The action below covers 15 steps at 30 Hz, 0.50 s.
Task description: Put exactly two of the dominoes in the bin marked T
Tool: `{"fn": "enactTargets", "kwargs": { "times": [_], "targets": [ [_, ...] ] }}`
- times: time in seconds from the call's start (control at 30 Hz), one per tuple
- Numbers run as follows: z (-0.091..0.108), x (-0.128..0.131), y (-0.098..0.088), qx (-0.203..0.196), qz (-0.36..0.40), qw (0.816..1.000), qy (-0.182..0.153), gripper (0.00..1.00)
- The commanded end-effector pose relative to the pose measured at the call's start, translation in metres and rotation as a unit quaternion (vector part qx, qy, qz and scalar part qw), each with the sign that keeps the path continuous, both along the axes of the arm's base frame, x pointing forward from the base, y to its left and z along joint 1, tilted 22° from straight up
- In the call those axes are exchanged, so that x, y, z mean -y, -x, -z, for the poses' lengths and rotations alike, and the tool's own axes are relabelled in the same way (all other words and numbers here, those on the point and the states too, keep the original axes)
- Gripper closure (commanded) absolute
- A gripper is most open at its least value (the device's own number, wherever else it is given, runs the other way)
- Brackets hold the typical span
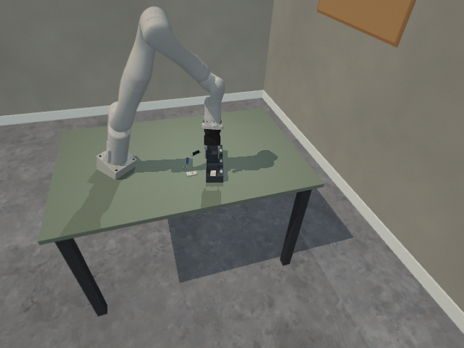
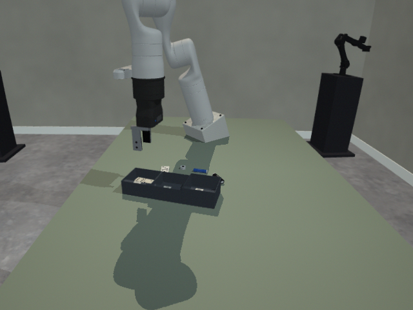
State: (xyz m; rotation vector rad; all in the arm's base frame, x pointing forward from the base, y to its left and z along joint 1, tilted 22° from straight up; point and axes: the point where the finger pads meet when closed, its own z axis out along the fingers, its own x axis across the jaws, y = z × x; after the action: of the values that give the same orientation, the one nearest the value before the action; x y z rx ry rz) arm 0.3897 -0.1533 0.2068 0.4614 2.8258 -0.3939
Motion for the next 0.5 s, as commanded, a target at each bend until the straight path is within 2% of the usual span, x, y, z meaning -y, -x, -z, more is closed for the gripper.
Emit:
{"fn": "enactTargets", "kwargs": {
  "times": [0.0,0.47],
  "targets": [
    [-0.012,-0.002,-0.002,0.009,-0.001,1.000,0.001,0.00],
    [-0.064,-0.019,0.010,0.009,-0.001,1.000,0.001,0.00]
  ]
}}
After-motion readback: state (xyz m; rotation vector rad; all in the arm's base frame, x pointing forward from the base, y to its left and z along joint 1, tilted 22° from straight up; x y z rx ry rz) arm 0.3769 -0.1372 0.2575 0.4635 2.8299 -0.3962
